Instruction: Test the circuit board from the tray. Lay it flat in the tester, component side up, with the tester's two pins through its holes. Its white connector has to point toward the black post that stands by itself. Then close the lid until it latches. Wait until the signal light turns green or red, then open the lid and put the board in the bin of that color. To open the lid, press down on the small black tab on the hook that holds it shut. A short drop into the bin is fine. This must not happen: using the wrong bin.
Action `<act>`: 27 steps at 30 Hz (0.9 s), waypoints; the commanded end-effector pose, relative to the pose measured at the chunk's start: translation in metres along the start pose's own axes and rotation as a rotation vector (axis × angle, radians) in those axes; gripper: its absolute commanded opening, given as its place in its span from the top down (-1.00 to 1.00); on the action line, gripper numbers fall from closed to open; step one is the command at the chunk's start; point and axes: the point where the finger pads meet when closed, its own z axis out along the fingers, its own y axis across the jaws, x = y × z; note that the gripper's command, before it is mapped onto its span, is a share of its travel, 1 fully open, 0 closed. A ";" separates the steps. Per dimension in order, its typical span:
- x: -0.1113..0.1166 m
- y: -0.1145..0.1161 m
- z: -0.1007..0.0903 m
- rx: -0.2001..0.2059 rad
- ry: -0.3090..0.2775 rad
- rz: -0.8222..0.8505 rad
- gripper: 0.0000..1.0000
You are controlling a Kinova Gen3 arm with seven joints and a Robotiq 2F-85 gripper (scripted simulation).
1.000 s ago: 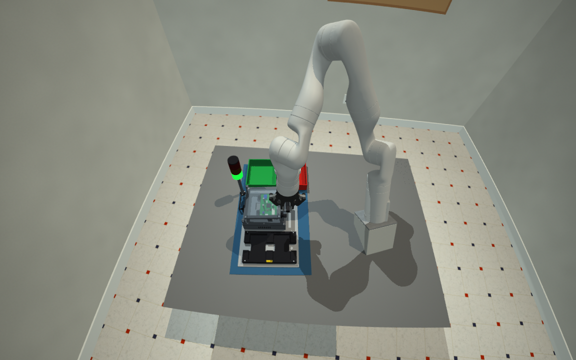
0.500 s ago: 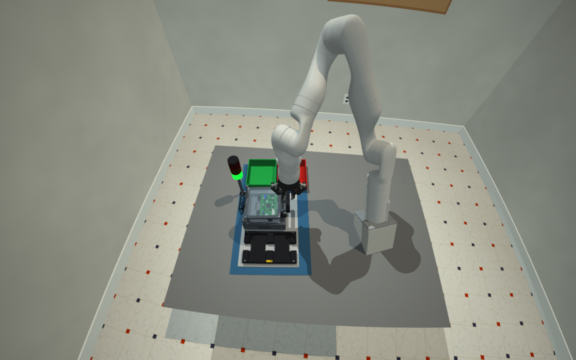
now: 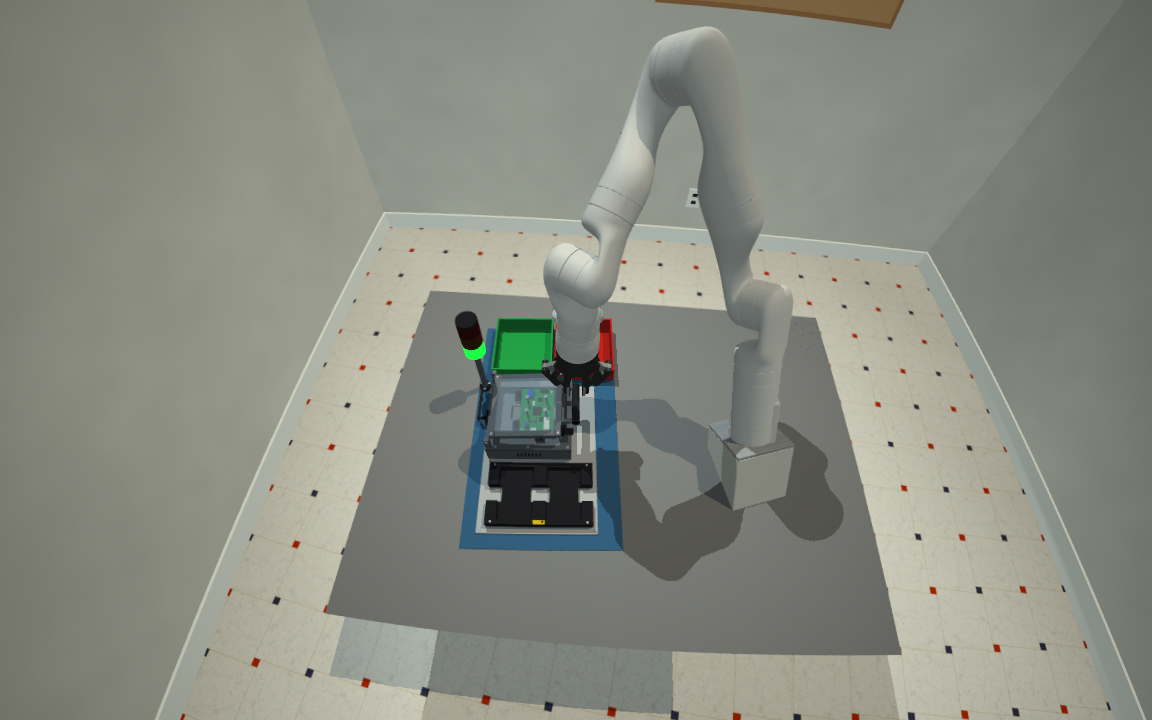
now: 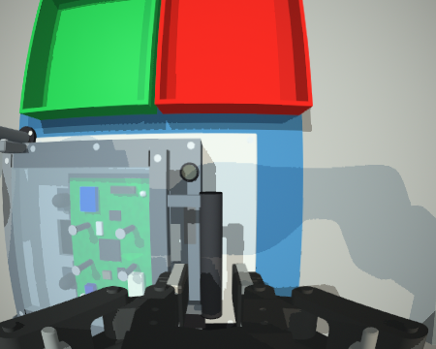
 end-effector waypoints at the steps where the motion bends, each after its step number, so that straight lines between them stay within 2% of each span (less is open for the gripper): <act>1: 0.000 0.000 0.002 -0.001 0.001 0.000 0.47; 15: 0.000 0.000 0.017 -0.001 0.001 0.000 0.47; 27: 0.000 0.000 0.018 -0.001 0.001 0.000 0.47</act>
